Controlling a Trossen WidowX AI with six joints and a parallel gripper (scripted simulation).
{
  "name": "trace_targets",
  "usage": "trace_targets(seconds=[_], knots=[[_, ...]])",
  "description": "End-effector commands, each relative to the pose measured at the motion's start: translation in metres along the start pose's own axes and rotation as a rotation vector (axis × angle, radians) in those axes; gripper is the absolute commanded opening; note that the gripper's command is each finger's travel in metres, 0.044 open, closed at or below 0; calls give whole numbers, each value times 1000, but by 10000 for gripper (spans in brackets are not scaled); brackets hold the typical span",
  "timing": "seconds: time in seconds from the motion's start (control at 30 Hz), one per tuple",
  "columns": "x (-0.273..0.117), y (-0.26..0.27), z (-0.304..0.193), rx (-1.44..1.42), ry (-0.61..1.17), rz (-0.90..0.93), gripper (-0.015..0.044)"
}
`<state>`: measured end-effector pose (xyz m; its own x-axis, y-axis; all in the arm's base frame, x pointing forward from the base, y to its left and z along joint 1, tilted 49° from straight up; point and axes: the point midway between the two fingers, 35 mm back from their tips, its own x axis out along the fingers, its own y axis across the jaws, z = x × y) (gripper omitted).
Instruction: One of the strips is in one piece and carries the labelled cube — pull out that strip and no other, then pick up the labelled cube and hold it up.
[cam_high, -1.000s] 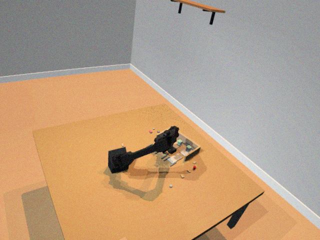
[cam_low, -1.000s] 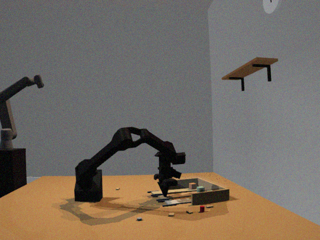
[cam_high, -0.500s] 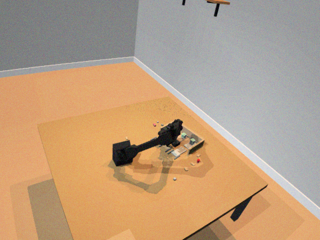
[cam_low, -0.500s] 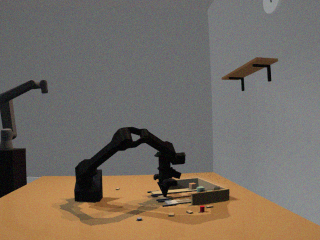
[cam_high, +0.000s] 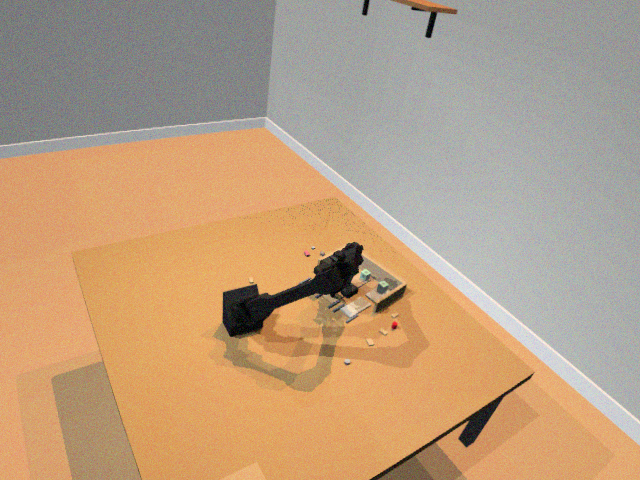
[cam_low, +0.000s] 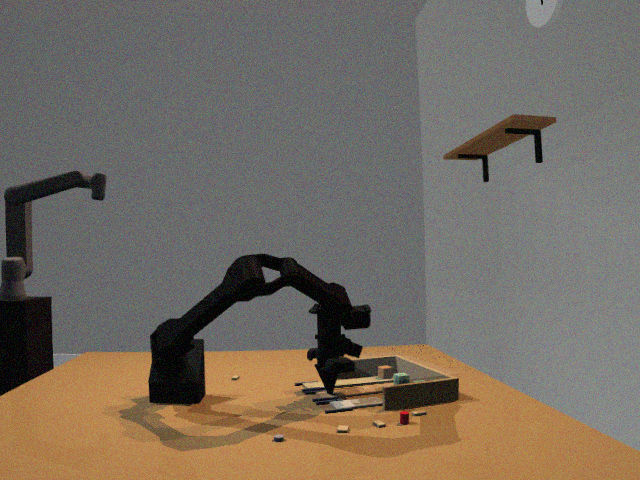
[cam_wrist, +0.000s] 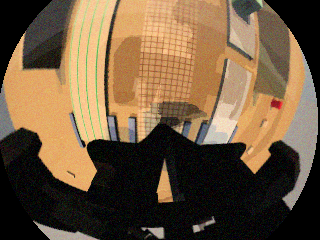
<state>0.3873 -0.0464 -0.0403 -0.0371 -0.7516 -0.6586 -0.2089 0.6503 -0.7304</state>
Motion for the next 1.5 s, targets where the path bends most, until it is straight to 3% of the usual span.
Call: trace_targets(seconds=[0.0,1.1,1.47], knots=[[1,0,0,-6,0,-3,0],[3,1,-28,-7,1,-3,0],[-5,0,-17,-6,1,-2,0]])
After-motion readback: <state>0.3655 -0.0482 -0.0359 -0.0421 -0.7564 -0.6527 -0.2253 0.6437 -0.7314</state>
